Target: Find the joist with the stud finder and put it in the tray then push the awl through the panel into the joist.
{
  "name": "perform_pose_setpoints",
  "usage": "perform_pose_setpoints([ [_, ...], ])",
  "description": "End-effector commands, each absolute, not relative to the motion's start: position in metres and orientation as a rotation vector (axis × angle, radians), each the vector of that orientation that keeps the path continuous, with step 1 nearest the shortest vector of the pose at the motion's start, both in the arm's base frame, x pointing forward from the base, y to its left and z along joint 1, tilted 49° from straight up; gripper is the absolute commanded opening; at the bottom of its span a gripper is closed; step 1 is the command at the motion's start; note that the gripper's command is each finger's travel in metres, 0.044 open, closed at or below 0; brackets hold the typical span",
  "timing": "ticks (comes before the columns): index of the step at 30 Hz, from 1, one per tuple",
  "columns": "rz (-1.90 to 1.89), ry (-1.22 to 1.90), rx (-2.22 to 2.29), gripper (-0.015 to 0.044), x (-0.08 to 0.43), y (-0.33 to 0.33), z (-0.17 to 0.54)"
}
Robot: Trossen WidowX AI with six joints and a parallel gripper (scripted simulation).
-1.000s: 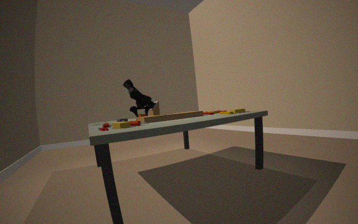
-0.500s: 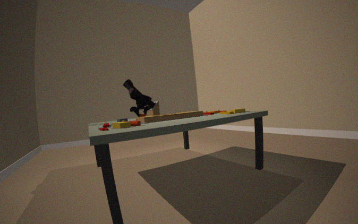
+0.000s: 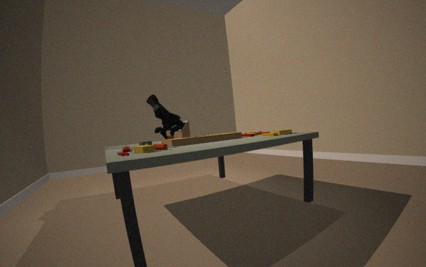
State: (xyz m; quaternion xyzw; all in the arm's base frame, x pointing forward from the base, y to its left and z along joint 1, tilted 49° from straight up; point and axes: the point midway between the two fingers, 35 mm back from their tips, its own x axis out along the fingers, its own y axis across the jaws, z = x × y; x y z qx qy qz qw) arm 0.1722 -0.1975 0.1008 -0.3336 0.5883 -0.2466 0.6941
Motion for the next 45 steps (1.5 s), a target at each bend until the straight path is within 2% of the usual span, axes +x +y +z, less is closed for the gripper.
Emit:
perform_pose_setpoints([
  [1,-0.547,1.315,-0.739,0.005,0.174,-0.193,0.103],
  [3,-0.544,1.317,-0.733,0.0,0.176,-0.188,0.107],
  [32,-0.547,1.315,-0.74,0.0,0.184,-0.121,0.167],
  [45,-0.583,1.294,-0.713,0.0,0.232,-0.126,0.185],
])
